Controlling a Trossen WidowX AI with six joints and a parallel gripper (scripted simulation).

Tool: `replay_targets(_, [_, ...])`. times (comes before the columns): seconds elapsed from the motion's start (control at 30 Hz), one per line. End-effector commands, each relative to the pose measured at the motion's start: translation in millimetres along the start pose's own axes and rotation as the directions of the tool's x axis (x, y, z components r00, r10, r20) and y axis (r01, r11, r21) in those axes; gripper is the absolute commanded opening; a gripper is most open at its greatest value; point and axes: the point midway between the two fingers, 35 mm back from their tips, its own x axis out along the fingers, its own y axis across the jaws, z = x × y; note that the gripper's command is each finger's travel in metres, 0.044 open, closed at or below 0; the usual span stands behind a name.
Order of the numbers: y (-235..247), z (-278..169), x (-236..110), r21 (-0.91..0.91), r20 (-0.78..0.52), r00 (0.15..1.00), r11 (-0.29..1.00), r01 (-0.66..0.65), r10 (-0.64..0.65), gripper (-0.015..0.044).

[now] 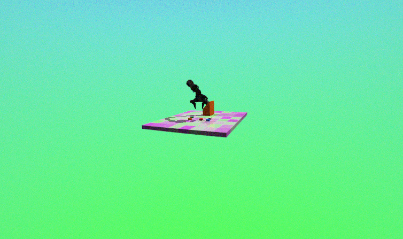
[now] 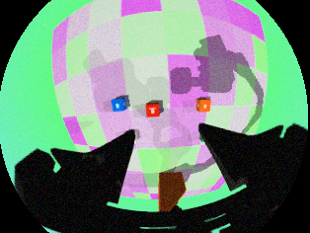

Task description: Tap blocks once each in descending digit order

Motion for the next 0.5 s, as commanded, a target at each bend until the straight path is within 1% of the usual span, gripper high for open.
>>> replay_targets(0.0, [-70, 1, 1, 0.027, 0.000, 1.000, 1.000, 0.008, -0.008, 0.0400])
replay_targets(0.07, [-102, -4, 1, 0.028, -0.001, 1.000, 1.000, 0.015, -0.015, 0.0400])
replay_targets(0.1, [-111, -6, 1, 0.028, -0.002, 1.000, 0.999, 0.018, -0.018, 0.0400])
replay_targets(0.47, [-114, -7, 1, 0.028, -0.003, 1.000, 0.999, 0.018, -0.018, 0.0400])
